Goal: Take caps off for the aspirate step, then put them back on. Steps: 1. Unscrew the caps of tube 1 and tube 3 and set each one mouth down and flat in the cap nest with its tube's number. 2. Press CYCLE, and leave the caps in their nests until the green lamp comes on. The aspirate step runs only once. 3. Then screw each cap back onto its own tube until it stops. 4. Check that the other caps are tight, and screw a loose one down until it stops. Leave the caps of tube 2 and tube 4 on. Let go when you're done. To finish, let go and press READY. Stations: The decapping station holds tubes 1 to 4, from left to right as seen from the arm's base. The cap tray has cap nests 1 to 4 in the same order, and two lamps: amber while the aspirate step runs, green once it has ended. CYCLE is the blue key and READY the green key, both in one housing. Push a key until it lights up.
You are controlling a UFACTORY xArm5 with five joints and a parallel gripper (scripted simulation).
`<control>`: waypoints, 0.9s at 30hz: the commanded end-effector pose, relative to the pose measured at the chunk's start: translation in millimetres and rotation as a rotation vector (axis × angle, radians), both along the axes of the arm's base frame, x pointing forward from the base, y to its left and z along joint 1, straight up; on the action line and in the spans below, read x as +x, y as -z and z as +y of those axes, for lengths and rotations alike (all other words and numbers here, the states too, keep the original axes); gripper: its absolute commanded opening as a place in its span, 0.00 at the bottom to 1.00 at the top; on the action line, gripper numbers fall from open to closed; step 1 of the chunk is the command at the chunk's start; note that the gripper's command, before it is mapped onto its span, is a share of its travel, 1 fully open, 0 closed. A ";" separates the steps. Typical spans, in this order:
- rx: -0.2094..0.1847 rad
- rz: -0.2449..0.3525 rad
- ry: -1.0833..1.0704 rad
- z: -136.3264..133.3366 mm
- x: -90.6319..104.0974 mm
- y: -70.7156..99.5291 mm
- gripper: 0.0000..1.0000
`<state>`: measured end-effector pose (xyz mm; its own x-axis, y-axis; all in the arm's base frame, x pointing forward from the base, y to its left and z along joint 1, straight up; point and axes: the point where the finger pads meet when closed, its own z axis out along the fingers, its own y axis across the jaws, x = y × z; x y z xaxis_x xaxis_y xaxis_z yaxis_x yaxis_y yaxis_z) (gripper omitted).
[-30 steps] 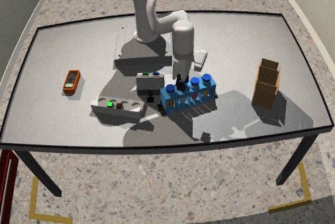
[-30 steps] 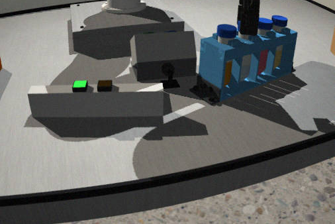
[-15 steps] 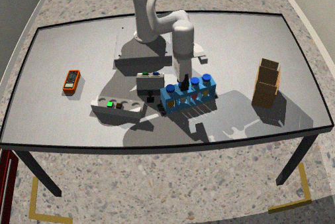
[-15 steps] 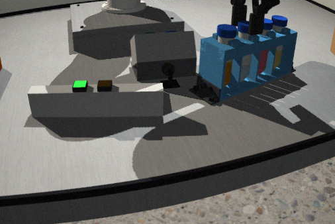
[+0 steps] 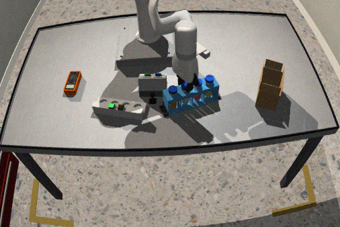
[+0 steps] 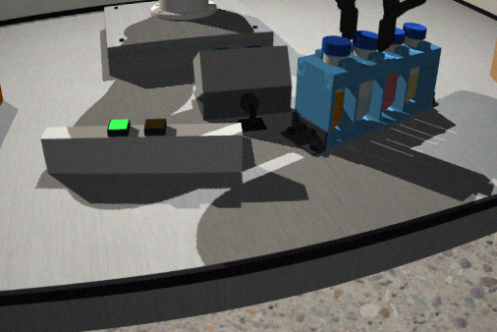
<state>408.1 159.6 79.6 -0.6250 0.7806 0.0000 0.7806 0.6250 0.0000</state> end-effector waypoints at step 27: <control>0.003 -0.004 0.534 0.5 1.4 -1.1 0.00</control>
